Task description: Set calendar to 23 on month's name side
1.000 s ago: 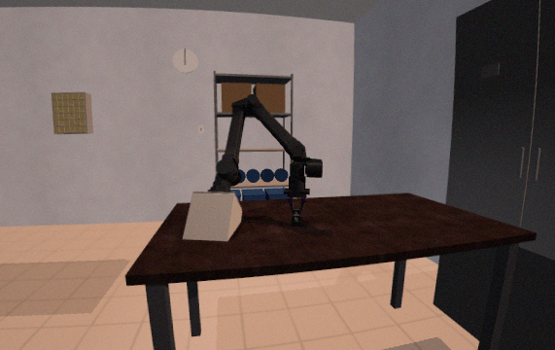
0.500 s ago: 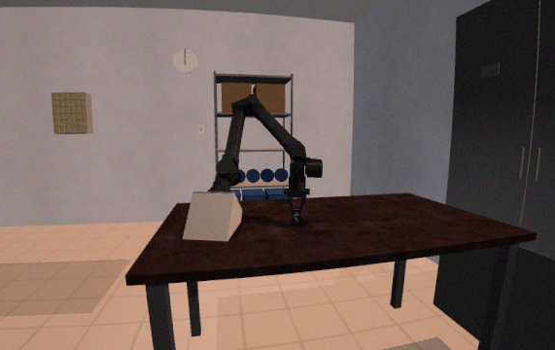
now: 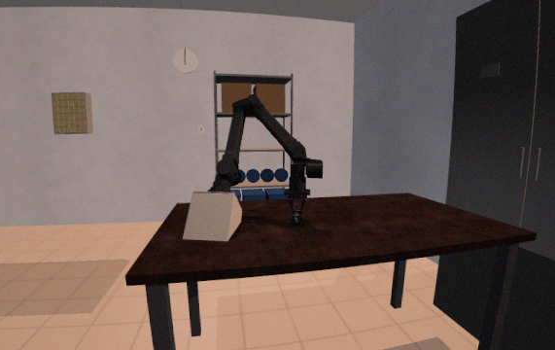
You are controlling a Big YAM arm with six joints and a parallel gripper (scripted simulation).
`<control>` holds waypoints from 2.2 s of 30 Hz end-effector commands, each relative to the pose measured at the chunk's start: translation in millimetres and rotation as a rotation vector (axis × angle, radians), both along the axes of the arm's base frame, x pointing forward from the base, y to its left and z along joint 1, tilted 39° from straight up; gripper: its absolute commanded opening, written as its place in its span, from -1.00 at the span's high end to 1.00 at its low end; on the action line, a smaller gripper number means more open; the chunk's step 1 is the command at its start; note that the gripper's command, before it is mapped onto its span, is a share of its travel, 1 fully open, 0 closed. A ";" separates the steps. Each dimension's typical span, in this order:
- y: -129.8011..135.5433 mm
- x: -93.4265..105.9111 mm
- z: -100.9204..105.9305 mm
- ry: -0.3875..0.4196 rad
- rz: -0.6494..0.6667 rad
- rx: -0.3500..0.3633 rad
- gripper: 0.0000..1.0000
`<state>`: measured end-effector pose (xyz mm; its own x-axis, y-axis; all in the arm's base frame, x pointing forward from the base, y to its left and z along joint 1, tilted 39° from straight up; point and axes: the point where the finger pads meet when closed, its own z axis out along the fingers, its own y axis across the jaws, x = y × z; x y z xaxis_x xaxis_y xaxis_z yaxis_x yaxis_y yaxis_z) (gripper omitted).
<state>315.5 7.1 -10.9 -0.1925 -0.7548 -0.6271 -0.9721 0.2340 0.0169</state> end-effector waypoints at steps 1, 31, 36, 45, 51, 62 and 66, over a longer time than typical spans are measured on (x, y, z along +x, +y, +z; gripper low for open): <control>1.7 3.1 -3.6 0.004 -0.006 0.006 0.47; 5.0 4.0 -9.0 0.004 -0.007 0.007 0.47; 5.0 4.0 -9.0 0.004 -0.007 0.007 0.47; 5.0 4.0 -9.0 0.004 -0.007 0.007 0.47; 5.0 4.0 -9.0 0.004 -0.007 0.007 0.47; 6.3 2.6 -10.1 0.007 -0.006 0.008 0.47; 6.1 4.5 -9.5 0.002 -0.004 0.006 0.47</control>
<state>316.4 12.4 -18.0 -0.1940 -0.7544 -0.6271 -0.9719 0.2346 0.0183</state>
